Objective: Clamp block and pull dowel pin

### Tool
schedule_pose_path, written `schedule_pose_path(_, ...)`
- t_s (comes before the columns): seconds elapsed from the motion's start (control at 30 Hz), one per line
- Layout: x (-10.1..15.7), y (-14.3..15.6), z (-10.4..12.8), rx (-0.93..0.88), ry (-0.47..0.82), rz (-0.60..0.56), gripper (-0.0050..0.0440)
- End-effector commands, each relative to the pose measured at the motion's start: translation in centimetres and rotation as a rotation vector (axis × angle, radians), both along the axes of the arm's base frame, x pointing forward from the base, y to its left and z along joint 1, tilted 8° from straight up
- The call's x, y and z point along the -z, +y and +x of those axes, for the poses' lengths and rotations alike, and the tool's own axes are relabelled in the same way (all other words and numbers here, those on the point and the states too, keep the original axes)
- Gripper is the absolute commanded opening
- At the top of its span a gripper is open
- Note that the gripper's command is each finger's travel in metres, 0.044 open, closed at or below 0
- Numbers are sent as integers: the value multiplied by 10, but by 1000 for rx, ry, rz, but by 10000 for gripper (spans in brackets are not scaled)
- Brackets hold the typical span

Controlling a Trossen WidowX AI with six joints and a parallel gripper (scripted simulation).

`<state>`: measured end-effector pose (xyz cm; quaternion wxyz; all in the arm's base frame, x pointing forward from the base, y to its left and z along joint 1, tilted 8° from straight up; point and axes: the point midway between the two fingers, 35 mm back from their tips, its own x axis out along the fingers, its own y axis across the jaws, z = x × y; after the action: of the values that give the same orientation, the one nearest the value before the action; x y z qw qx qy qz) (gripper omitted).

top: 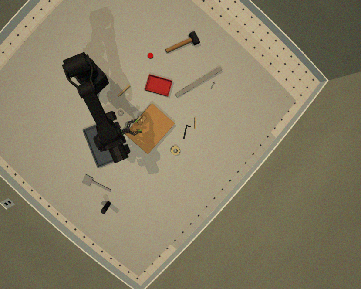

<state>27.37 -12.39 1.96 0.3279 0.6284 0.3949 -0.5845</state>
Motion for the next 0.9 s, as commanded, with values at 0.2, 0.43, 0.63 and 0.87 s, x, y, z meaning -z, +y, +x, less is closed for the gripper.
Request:
schedule_pose_path(0.2,-2,4,4,-68,-14,-2,0)
schedule_pose_path(0.43,-3,7,6,-126,-20,-3,0)
schedule_pose_path(0.63,-3,10,8,-175,-26,-3,0)
schedule_pose_path(0.87,-4,13,10,-217,-31,-4,0)
